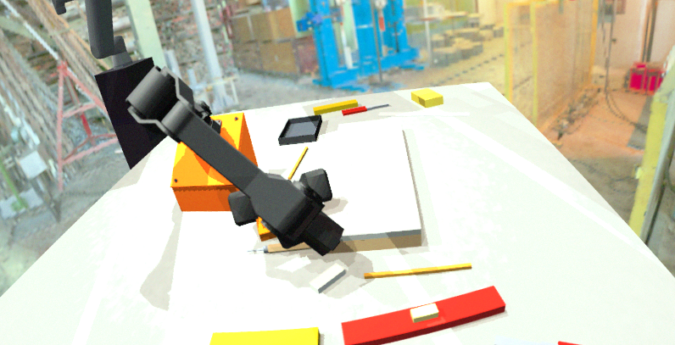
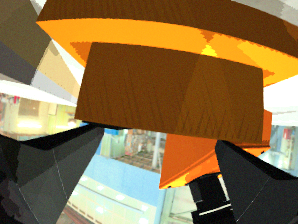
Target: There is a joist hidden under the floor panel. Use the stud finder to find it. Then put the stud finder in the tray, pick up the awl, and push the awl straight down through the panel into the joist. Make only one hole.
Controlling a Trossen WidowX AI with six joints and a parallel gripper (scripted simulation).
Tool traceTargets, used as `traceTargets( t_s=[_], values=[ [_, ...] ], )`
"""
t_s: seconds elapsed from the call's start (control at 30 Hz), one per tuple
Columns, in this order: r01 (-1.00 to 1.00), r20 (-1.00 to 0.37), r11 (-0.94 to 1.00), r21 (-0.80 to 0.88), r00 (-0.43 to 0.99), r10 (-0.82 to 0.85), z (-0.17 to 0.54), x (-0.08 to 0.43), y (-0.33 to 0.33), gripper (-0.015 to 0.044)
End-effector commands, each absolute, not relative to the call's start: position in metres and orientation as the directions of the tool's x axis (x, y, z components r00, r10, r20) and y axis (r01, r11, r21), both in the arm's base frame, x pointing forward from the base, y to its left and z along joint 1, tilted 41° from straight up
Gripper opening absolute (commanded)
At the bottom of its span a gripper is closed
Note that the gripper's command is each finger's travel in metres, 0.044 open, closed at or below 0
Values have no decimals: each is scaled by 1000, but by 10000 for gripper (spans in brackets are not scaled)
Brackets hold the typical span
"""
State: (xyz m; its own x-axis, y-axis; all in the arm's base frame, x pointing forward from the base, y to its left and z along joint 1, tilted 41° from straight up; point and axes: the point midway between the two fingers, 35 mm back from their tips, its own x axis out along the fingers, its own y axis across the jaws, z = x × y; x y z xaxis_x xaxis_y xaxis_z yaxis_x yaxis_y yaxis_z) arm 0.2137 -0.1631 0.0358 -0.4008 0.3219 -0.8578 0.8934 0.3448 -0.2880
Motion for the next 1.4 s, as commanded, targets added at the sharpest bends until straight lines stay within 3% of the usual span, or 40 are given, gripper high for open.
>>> traceTargets(
  t_s=[0.0,1.1,1.37],
  values=[
    [893,-858,345,-288,-401,322,36,214,-163,440],
    [894,-859,345,-287,-400,321,58,224,-171,440],
    [915,-897,325,-239,-336,286,101,221,-131,440]
  ],
)
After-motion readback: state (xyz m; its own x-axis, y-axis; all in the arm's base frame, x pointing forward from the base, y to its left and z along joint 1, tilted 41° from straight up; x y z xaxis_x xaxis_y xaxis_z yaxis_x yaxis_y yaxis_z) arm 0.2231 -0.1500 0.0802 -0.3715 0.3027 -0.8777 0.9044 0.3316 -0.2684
